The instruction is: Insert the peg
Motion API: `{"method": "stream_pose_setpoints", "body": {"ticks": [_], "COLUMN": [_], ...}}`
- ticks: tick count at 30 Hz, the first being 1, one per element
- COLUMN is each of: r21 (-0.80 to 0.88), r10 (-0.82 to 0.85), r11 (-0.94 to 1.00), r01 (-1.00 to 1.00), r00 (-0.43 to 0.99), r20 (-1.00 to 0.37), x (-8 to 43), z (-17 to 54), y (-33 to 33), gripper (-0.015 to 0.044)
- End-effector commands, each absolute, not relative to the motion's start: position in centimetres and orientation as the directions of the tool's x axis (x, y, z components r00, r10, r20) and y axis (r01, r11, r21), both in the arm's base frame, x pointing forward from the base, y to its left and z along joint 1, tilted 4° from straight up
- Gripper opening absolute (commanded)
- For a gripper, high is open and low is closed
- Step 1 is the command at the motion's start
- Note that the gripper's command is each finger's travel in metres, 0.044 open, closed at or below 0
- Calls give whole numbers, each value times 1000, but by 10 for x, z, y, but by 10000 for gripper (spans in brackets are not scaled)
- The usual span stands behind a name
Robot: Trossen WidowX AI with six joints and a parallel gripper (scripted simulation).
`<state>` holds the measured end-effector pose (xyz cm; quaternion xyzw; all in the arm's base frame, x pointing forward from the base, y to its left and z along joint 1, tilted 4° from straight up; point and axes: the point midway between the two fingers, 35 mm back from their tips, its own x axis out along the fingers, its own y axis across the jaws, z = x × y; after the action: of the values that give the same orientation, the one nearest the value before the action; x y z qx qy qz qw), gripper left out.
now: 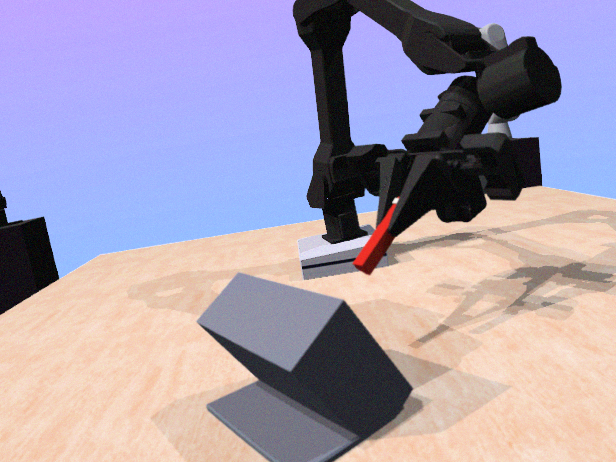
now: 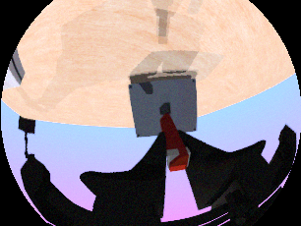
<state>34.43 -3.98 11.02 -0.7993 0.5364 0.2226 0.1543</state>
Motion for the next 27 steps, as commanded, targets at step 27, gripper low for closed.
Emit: {"method": "stream_pose_setpoints", "body": {"ticks": [27], "r21": [-13], "r10": [-801], "r11": [-405], "r01": [-914], "r00": [361], "r20": [-478], "x": [357], "z": [97], "y": [-59], "gripper": [0]}}
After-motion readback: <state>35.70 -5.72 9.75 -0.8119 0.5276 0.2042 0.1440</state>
